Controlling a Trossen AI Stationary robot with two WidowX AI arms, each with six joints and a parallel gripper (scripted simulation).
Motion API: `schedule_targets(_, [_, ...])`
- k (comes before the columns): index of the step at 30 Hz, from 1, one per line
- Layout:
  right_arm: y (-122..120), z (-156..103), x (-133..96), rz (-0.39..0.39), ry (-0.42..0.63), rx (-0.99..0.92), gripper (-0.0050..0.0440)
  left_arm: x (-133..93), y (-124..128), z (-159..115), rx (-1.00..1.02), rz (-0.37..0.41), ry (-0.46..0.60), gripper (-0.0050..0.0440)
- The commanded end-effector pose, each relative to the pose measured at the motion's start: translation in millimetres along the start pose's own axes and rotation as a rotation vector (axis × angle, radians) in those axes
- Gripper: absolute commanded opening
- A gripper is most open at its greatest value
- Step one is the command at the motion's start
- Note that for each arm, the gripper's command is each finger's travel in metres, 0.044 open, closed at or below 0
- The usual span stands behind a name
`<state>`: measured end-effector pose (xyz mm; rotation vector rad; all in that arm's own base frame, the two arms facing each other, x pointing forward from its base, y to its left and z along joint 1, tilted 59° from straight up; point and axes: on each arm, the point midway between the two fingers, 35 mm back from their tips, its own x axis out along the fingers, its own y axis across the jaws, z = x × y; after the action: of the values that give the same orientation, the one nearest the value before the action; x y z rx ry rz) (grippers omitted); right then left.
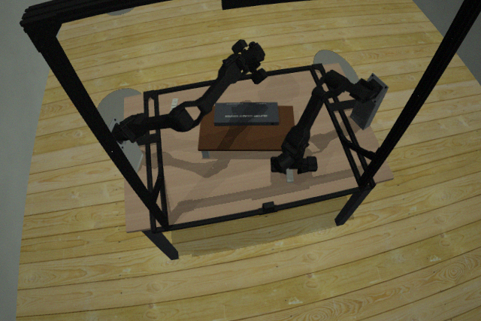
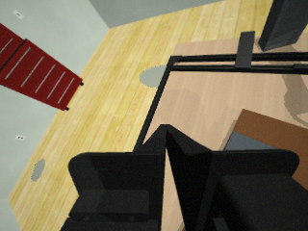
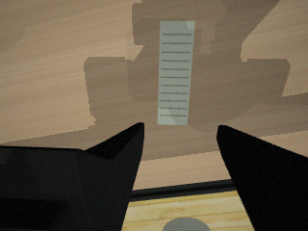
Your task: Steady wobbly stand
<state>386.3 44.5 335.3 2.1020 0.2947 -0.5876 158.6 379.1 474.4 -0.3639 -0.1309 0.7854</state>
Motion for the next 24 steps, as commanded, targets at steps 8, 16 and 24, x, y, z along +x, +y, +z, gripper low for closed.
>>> schedule_targets(8, [0,0,0,0.000,0.000,0.000,0.0241,11,31,-130,-0.384,0.000,0.418,0.0000])
schedule_targets(16, [0,0,0,0.000,0.000,0.000,0.0241,4,33,-173,-0.544,0.012,0.560,0.0000])
schedule_targets(24, [0,0,0,0.000,0.000,0.000,0.0241,-26,25,-255,-0.932,0.043,0.860,0.0000])
